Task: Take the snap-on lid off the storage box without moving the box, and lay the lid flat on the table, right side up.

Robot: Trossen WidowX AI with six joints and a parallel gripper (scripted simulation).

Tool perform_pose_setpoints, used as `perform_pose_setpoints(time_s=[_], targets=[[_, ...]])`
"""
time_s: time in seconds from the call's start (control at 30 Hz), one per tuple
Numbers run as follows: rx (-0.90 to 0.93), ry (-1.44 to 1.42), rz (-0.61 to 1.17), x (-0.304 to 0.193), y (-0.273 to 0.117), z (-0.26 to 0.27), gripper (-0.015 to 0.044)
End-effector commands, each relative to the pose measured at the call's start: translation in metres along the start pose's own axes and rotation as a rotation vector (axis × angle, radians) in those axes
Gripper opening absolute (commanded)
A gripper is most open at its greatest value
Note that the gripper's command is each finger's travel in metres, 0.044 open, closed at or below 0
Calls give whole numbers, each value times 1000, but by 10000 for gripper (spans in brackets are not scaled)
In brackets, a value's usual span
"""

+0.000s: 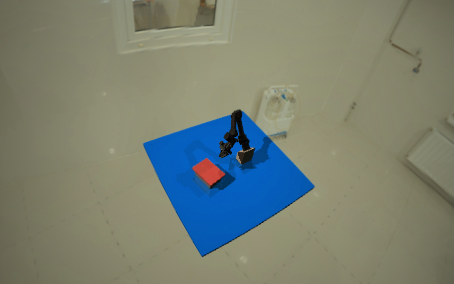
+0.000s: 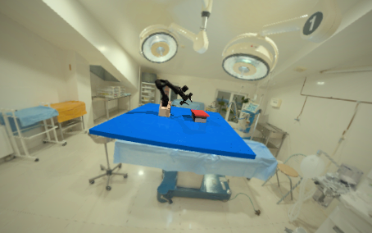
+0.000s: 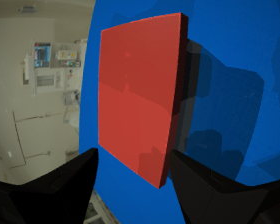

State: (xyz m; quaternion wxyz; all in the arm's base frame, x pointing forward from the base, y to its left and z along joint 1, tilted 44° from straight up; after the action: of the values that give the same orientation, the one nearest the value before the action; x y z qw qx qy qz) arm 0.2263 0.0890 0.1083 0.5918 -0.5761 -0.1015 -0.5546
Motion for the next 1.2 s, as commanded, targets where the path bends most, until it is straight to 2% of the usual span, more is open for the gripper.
perform_pose_setpoints(time_s=[0.0,0.13,0.37,1.17], targets=[[-1,10,-6,1,0,-1,235],[-3,21,-12,1,2,-3,235],[-3,19,-14,-7,38,-46,235],[-4,19,-13,-5,66,-43,235]])
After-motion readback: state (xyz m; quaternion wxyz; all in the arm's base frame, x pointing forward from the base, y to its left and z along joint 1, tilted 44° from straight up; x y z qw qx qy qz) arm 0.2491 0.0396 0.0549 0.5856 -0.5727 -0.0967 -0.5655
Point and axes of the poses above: the point midway between the two fingers, 35 mm back from their tips, its own y axis out along the fingers, its own z axis across the jaws, x = y × z, the point moved 8 cm from there along -y, back along the fingers, and after that the axes turned 11 degrees about -y, right-handed, at the moved point
